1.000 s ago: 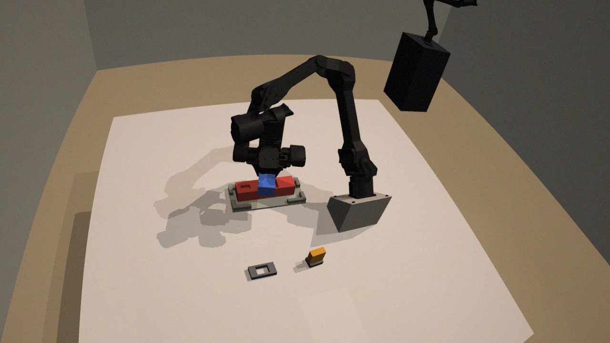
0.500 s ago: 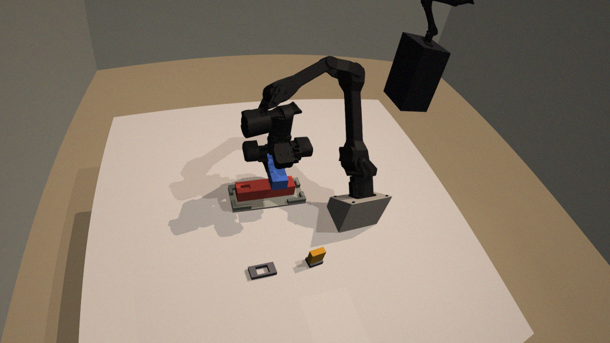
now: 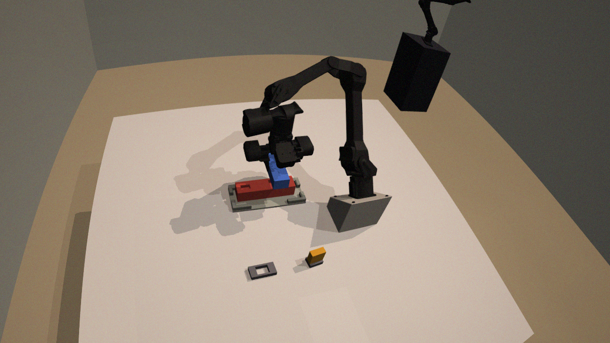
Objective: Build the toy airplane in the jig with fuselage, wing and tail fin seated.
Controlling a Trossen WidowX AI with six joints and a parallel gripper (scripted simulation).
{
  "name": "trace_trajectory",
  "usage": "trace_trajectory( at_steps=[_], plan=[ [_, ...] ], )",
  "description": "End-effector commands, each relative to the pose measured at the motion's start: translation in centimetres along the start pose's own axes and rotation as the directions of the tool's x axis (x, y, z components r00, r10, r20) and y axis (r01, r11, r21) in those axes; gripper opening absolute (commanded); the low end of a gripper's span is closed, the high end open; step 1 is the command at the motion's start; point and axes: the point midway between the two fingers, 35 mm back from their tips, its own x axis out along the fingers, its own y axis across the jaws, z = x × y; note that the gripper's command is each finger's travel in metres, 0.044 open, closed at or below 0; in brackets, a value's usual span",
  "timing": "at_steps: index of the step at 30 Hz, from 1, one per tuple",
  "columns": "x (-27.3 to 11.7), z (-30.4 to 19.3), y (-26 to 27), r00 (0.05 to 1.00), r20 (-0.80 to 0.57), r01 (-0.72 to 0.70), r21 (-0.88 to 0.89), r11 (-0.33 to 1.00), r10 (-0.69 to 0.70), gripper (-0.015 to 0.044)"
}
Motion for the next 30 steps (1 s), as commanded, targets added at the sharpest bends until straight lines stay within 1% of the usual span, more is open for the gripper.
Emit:
trace_trajectory(
  at_steps=[1, 9, 30],
  plan=[
    [0.0, -0.1, 0.0, 1.0, -0.002, 0.004, -0.004, 1.0, -0.004, 0.0195],
    [0.1, 0.0, -0.1, 1.0, -0.002, 0.004, -0.004, 1.0, -0.004, 0.0195],
    [3.4, -0.1, -0.1, 1.0, -0.003, 0.004, -0.004, 1.0, -0.004, 0.0195]
  ],
)
